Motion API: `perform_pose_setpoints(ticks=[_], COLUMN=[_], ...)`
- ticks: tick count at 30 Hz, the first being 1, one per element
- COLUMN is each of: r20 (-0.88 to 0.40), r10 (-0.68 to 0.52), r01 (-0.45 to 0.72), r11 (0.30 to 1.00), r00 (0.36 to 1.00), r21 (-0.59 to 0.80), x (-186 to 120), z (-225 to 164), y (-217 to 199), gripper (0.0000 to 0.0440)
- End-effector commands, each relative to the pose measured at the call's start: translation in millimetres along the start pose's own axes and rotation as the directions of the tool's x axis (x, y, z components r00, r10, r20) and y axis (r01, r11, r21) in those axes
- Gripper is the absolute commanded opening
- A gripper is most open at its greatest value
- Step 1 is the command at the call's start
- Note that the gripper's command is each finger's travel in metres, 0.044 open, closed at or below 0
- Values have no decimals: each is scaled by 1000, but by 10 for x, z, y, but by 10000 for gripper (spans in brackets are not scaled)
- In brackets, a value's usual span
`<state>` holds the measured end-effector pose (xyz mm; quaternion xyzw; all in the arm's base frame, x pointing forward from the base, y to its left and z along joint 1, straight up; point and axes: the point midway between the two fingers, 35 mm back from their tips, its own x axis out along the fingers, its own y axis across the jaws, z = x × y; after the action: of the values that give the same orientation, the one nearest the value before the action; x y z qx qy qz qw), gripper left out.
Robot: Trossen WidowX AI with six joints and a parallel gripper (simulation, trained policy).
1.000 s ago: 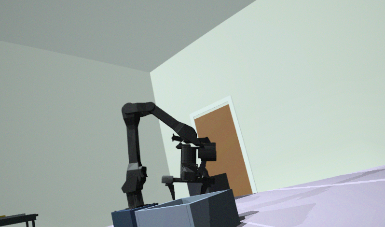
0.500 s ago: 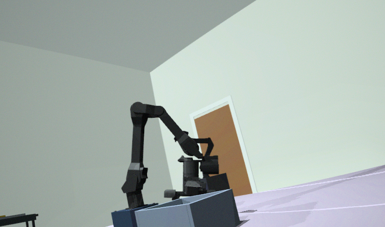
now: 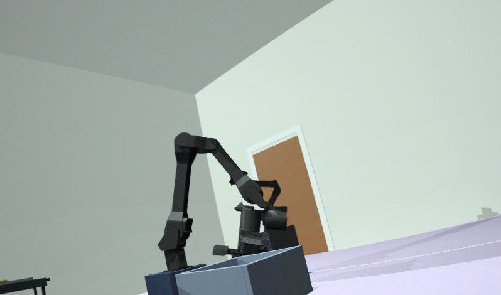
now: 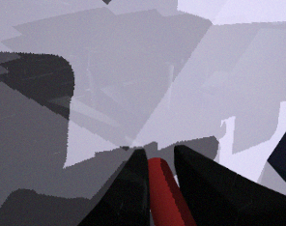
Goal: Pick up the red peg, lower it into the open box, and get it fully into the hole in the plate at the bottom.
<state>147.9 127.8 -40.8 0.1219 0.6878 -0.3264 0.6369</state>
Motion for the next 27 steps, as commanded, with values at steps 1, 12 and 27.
perform_pose_setpoints(ticks=[1,12,27], r20=[22,82,148], r10=[19,38,60], r01=[-20,-40,-81], r11=[1000,999,987], r00=[1000,996,987], r21=[6,21,137], x=[-135,-567,-1102], z=[49,231,660], y=[46,34,-7], gripper=[0,0,0])
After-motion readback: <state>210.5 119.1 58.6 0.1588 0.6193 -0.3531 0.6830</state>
